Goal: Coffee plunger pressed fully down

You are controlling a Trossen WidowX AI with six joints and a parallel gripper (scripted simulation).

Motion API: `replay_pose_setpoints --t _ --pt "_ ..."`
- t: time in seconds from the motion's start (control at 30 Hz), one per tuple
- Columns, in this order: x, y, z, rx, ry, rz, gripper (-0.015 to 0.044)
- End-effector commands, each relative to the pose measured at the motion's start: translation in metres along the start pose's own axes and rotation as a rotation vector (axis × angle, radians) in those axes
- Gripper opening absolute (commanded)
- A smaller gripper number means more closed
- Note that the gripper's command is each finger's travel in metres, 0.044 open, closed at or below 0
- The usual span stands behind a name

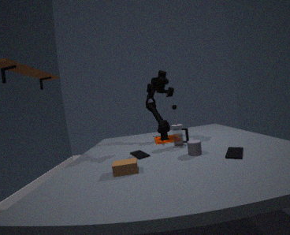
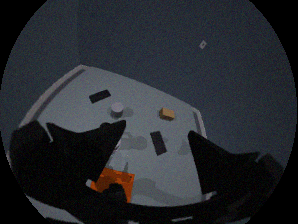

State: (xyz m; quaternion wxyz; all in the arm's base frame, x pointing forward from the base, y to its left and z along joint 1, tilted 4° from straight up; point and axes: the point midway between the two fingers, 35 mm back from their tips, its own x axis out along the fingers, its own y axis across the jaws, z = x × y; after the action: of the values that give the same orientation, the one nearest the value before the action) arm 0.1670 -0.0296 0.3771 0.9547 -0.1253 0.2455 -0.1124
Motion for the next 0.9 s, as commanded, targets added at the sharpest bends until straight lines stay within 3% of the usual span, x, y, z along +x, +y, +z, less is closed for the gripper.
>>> replay_pose_setpoints --t 0.0,0.1,0.47,0.87 --pt "-0.015 0.042 -0.002 0.071 -0.065 0.279 0.044" --pt "-0.024 0.061 -0.003 0.104 -0.081 0.417 0.044" --pt "0.005 0.078 -0.051 0.103 -0.082 0.417 0.044" --pt "0.012 0.083 -0.05 0.102 -0.082 0.42 0.044"
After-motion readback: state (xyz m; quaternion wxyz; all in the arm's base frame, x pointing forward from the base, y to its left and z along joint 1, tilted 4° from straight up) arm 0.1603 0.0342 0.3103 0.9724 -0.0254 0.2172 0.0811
